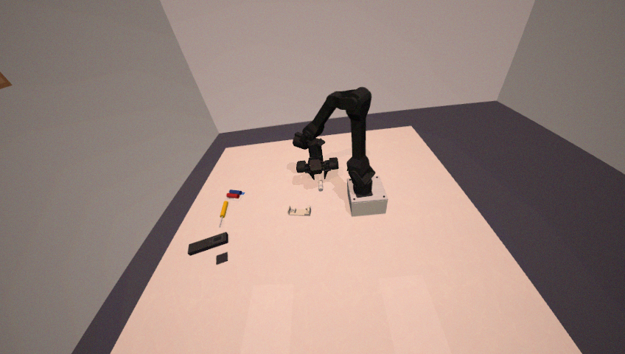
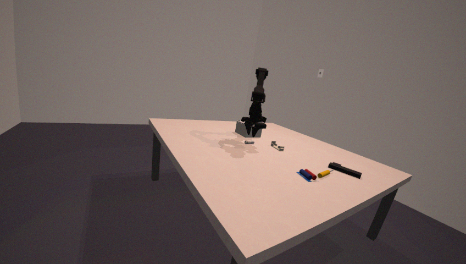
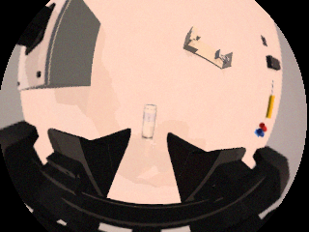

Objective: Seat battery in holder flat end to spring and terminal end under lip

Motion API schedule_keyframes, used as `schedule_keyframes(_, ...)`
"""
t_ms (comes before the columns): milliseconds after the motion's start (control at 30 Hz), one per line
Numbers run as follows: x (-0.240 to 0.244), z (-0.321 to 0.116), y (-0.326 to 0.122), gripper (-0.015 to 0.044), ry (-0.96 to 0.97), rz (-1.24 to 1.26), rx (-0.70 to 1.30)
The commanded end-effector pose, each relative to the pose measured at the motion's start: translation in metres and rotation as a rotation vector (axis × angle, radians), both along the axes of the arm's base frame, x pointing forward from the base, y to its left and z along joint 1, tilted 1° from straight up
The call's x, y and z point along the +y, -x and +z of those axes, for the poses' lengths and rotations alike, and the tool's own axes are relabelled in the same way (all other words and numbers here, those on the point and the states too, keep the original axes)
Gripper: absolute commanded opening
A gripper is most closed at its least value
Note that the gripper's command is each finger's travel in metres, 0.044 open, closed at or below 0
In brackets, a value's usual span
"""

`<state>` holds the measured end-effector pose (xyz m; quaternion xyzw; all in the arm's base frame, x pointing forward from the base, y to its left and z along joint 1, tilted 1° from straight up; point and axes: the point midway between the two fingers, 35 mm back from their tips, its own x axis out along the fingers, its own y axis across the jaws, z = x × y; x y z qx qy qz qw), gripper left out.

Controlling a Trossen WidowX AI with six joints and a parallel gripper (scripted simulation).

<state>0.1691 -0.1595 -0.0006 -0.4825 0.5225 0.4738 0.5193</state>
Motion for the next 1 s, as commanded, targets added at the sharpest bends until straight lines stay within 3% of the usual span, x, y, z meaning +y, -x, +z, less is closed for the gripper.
schedule_keyframes(0,-0.001,-0.003,0.001,0.0231,0.003,0.01,0.004)
schedule_keyframes(967,-0.001,-0.05,0.001,0.0231,0.003,0.01,0.005)
